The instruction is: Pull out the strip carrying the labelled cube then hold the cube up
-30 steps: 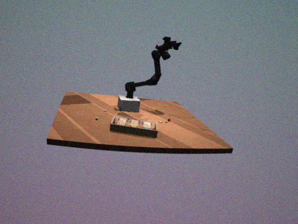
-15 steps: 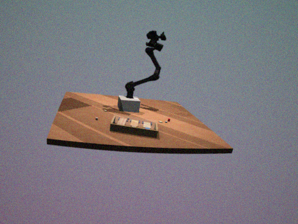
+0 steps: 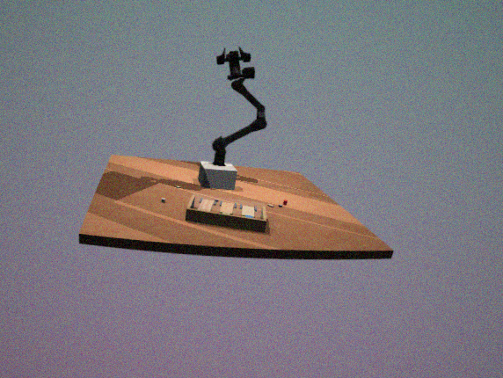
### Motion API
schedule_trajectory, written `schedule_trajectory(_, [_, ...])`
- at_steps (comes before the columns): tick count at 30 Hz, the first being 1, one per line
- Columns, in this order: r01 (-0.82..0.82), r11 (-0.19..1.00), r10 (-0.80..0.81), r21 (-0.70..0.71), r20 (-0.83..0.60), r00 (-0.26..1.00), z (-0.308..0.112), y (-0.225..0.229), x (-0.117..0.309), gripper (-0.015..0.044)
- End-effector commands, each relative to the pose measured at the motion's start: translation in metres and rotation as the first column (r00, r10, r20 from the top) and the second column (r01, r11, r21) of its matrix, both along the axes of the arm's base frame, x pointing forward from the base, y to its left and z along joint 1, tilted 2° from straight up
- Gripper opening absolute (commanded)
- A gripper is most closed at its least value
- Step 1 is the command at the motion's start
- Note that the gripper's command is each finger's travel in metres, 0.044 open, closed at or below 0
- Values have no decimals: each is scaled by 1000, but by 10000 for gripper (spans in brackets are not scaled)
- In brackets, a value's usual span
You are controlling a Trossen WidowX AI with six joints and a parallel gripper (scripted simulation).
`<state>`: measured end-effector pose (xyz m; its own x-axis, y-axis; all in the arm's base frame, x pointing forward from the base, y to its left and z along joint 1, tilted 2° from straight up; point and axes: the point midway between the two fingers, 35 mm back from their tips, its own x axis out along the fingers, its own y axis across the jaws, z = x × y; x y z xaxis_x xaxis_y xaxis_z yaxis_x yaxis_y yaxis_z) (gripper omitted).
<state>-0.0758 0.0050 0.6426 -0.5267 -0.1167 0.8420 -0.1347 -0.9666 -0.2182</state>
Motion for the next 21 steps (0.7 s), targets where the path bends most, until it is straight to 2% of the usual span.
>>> schedule_trajectory(1, [-234, 966, 234, 106, 11, 972, -15, -70, 4, 400])
schedule_trajectory(6, [-507, 837, 505, 208, 67, 861, -42, -142, 31, 400])
schedule_trajectory(12, [-763, 571, 751, 302, 184, 635, -85, -209, 86, 400])
schedule_trajectory(17, [-896, 297, 863, 332, 309, 400, -126, -241, 142, 400])
schedule_trajectory(21, [-939, 59, 881, 339, 425, 209, -164, -255, 192, 400])
